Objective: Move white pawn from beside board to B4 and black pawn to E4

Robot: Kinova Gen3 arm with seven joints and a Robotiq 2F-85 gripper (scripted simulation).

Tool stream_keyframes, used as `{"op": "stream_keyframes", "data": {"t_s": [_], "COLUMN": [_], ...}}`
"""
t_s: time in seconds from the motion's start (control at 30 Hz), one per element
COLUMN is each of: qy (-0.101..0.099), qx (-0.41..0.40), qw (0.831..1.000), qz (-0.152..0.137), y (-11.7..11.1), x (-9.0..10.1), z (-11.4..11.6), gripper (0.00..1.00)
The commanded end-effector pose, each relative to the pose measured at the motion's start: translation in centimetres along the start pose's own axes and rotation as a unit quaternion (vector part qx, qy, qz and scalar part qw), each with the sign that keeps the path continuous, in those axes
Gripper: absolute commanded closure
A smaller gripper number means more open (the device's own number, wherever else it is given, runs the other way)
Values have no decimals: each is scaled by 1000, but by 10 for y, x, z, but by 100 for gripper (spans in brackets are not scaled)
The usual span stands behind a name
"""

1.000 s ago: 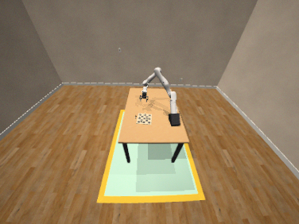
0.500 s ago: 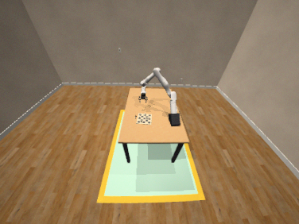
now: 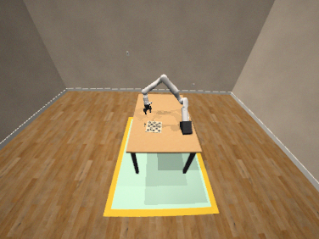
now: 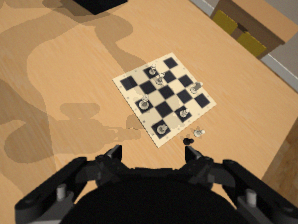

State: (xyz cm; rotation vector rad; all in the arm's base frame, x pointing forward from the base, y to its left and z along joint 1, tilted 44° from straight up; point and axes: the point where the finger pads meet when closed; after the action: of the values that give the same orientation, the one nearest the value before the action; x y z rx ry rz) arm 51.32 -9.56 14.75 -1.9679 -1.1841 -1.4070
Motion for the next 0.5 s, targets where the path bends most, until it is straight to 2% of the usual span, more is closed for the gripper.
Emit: {"op": "stream_keyframes", "data": {"t_s": [0.0, 0.07, 0.1, 0.17, 0.47], "qy": [-37, -75, -75, -107, -107], "qx": [67, 135, 135, 191, 191], "qw": [997, 987, 987, 973, 973], "qz": [-17, -45, -45, -70, -70], "y": [-9, -11, -11, -13, -13], "x": [-9, -10, -10, -11, -11], "z": [45, 74, 74, 100, 100], "gripper": [0, 0, 0, 0, 0]}}
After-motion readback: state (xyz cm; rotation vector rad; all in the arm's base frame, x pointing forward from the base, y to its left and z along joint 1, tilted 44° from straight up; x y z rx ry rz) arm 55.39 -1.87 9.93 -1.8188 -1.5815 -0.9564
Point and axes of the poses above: the point where the finger pads meet when closed, its own x axis back along the fingers, its own z axis across the jaws, y = z × x, and after that the axes turned 11 degrees about x, right-handed
